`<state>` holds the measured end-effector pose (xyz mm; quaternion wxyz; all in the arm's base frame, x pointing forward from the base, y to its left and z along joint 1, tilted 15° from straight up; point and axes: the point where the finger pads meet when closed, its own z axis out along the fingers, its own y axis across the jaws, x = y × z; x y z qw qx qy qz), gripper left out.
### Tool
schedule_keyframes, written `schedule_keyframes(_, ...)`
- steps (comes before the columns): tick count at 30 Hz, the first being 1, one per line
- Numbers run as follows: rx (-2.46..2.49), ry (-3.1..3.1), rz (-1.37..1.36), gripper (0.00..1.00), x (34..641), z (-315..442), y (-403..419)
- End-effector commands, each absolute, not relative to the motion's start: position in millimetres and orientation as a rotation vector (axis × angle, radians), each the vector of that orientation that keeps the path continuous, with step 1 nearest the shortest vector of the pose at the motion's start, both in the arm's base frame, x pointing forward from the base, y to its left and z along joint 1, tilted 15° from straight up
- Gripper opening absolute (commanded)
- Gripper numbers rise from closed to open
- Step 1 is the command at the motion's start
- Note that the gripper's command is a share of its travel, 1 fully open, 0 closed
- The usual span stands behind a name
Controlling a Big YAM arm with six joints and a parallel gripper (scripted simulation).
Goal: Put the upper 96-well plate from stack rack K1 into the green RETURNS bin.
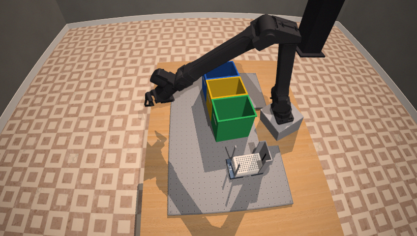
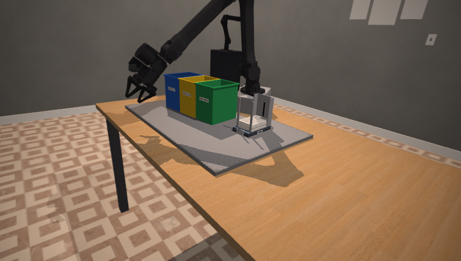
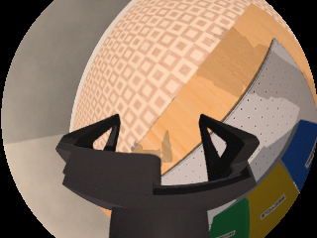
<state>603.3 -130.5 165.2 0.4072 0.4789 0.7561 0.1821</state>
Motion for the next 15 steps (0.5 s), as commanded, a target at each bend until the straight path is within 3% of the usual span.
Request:
schedule_keyframes(1,1.164,1.906,0.453,1.0,598,191,-117)
schedule_keyframes(11,1.083,1.96,0.484,1.0,606,221,-81)
schedule_keyframes(15,1.138,1.993,0.472,1.0,583,192,-61)
